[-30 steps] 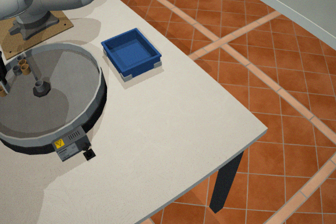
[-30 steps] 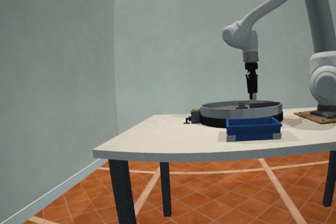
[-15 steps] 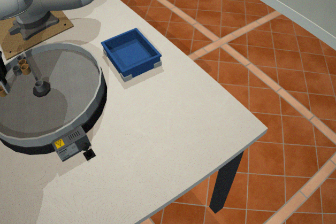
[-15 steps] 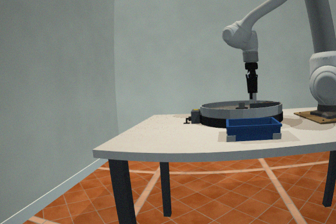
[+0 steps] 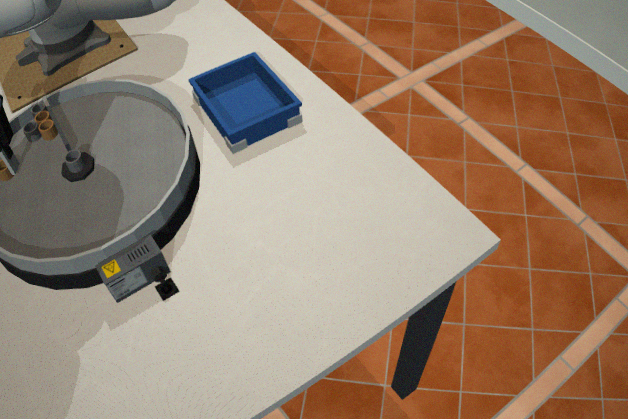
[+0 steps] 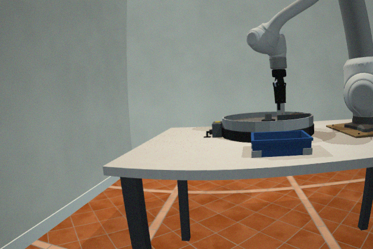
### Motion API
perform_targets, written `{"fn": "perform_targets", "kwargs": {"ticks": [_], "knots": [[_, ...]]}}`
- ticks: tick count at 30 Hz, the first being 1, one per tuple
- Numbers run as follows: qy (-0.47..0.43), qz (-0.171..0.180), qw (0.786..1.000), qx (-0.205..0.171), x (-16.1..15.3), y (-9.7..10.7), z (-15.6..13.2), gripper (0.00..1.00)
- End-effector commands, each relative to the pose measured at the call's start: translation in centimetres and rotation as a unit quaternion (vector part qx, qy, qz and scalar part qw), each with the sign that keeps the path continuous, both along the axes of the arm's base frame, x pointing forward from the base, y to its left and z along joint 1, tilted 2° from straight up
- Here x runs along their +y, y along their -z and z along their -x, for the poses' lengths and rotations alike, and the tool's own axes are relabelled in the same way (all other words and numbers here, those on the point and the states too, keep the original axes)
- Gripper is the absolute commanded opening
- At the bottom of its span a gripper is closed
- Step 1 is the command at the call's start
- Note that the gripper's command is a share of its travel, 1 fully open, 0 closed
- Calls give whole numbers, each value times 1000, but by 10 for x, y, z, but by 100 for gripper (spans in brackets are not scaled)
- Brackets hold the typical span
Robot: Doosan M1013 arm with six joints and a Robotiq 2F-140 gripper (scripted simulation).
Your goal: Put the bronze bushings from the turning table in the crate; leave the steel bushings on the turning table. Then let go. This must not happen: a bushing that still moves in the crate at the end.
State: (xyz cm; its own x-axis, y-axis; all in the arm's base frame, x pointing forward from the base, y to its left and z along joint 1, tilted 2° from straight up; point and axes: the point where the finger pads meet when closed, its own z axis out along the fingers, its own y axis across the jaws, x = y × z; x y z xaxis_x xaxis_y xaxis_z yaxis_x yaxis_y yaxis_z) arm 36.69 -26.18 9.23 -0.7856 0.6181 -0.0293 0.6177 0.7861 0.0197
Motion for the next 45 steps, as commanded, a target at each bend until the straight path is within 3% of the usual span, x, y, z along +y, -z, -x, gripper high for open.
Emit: {"fn": "perform_targets", "kwargs": {"ticks": [1, 15, 45], "knots": [[0, 0, 1000, 0, 0, -1, 0, 0], [0, 0, 1000, 0, 0, -56, 2, 0], [0, 0, 1000, 0, 0, -63, 2, 0]]}}
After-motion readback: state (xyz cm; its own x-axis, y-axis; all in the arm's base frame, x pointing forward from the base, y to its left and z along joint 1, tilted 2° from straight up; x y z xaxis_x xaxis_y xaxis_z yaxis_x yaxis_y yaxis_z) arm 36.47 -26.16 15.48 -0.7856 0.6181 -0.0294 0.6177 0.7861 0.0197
